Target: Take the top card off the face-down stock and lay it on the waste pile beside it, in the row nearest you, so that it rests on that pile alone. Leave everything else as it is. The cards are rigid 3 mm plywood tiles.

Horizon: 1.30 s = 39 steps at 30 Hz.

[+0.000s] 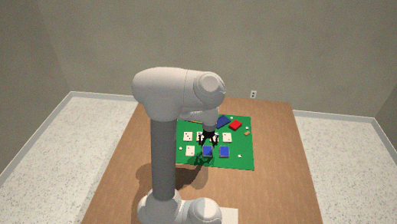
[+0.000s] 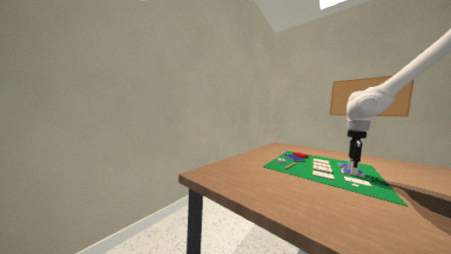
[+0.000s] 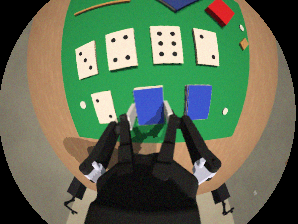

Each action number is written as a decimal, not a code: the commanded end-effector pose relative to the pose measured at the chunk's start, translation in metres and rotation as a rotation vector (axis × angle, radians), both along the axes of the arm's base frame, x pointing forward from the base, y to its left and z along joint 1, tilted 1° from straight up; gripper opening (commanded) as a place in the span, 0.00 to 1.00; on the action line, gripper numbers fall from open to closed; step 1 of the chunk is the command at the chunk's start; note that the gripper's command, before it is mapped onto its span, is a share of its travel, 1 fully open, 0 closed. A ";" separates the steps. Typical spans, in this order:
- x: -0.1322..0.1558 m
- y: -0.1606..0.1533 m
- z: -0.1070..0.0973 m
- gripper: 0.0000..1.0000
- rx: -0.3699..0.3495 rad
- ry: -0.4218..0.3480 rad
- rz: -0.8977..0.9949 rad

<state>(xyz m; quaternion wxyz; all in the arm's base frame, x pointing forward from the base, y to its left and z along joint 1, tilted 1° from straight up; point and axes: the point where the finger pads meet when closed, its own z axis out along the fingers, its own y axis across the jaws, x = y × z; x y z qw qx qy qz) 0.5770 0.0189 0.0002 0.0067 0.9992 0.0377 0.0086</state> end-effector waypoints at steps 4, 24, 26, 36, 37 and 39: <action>-0.002 -0.003 -0.001 0.43 -0.004 -0.001 0.005; -0.002 -0.003 -0.002 0.43 -0.004 -0.001 0.005; -0.002 -0.003 -0.002 0.43 -0.004 -0.001 0.005; -0.002 -0.003 -0.003 0.43 -0.004 -0.001 0.005; -0.002 -0.003 -0.004 0.43 -0.004 -0.001 0.005; -0.002 -0.003 -0.006 0.43 -0.004 -0.001 0.005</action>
